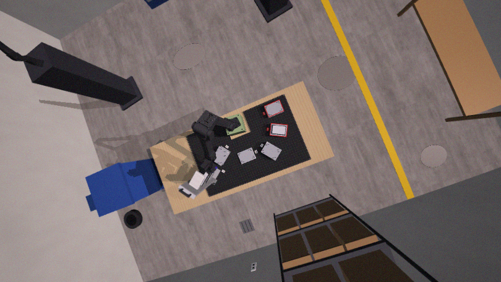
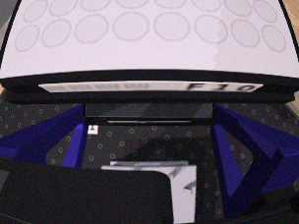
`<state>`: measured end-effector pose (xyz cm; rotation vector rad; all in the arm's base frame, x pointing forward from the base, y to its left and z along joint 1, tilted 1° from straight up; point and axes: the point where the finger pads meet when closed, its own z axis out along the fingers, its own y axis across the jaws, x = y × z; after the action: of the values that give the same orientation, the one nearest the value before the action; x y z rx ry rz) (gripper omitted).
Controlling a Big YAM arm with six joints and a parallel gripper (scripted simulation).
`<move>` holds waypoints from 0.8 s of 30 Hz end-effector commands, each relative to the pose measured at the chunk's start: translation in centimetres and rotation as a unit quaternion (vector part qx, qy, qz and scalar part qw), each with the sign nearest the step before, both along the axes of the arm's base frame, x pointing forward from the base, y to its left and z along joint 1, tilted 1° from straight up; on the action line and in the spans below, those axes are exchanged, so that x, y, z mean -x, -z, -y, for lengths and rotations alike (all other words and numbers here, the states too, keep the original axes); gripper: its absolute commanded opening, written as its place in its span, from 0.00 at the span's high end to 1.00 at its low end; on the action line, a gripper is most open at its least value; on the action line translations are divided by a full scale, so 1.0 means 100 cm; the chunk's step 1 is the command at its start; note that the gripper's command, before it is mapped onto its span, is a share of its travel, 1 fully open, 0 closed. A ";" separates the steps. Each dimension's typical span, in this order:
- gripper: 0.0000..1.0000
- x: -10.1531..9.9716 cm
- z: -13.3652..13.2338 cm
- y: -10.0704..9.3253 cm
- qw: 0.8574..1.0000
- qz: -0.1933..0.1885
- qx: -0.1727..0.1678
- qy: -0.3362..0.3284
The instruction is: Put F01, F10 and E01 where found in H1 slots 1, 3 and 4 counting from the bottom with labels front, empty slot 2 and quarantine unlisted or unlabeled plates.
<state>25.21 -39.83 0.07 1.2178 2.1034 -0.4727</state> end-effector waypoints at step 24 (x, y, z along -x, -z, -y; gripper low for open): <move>0.14 -0.008 0.018 -0.028 0.999 0.017 0.032 -0.001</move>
<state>25.21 -39.83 0.09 1.2175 2.1029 -0.4730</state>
